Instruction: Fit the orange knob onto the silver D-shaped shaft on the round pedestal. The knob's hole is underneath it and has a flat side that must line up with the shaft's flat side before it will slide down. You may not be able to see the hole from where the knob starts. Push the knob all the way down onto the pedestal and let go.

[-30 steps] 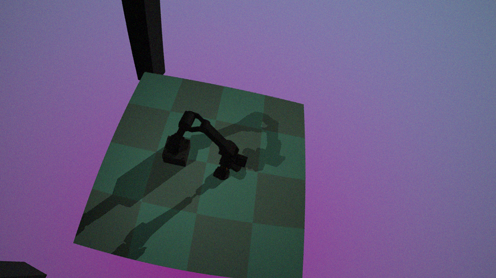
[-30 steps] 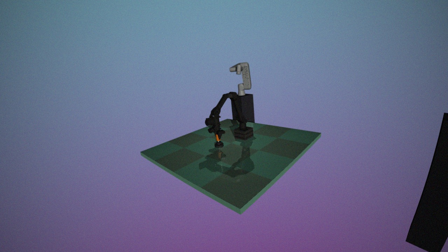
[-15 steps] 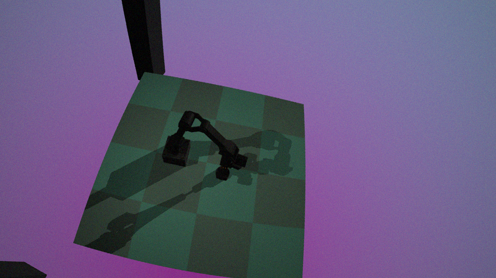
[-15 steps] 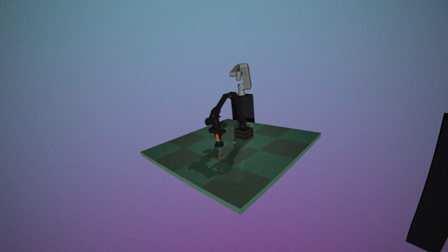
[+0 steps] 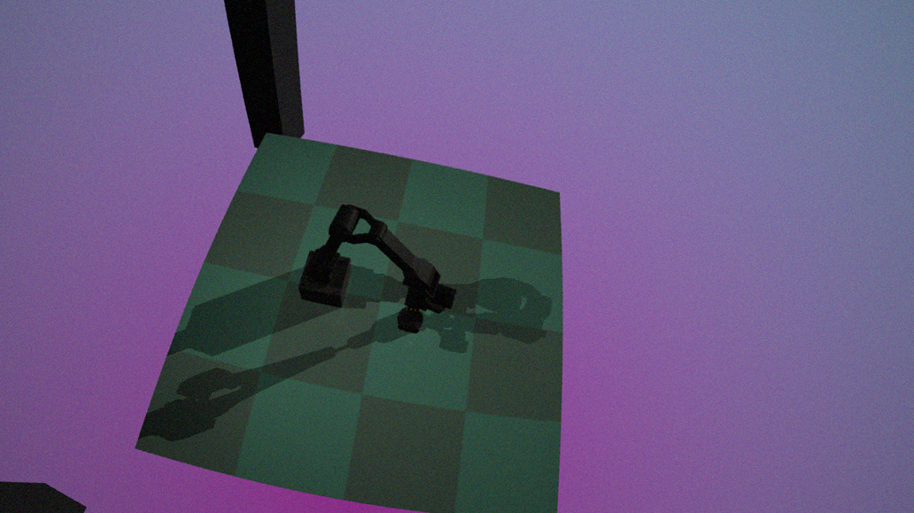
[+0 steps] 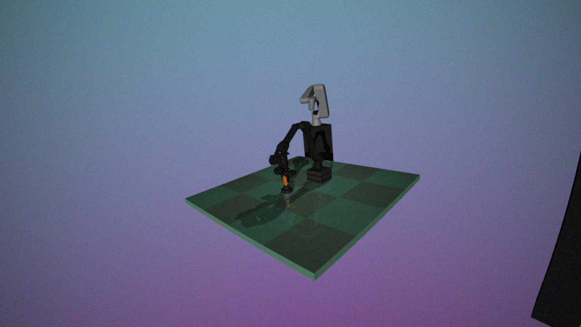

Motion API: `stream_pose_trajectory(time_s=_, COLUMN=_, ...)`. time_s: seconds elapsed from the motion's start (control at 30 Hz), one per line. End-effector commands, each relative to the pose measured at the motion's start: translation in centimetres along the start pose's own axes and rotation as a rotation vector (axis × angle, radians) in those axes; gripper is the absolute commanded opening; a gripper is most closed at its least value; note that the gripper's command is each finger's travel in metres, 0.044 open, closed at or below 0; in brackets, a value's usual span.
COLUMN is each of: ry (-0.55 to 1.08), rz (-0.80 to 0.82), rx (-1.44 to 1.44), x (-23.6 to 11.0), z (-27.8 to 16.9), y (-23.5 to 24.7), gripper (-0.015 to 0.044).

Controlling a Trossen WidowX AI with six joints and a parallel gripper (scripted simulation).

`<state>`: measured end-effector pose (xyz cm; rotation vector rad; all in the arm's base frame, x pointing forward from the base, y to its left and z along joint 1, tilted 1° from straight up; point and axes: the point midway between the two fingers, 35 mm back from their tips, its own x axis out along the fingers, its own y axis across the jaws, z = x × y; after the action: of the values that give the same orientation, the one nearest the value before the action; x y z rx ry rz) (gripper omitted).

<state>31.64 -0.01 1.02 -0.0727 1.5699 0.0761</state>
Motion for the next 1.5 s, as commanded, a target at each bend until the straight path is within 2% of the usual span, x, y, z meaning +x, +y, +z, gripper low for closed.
stream_pose_trajectory(time_s=0.0, ry=-0.001, rz=-0.003, rx=-0.004, x=0.08, z=0.07, y=-0.04, gripper=0.0000)
stream_pose_trajectory(time_s=0.33, ry=-0.001, rz=-0.003, rx=-0.013, x=-0.45, z=0.09, y=-0.07, gripper=0.0000)
stream_pose_trajectory(time_s=0.57, ry=-0.001, rz=-0.003, rx=-0.214, x=-0.32, z=0.09, y=-0.09, gripper=0.0000)
stream_pose_trajectory(time_s=1.47, ry=-0.001, rz=-0.003, rx=-0.214, x=0.05, z=0.02, y=-0.04, gripper=0.0000)
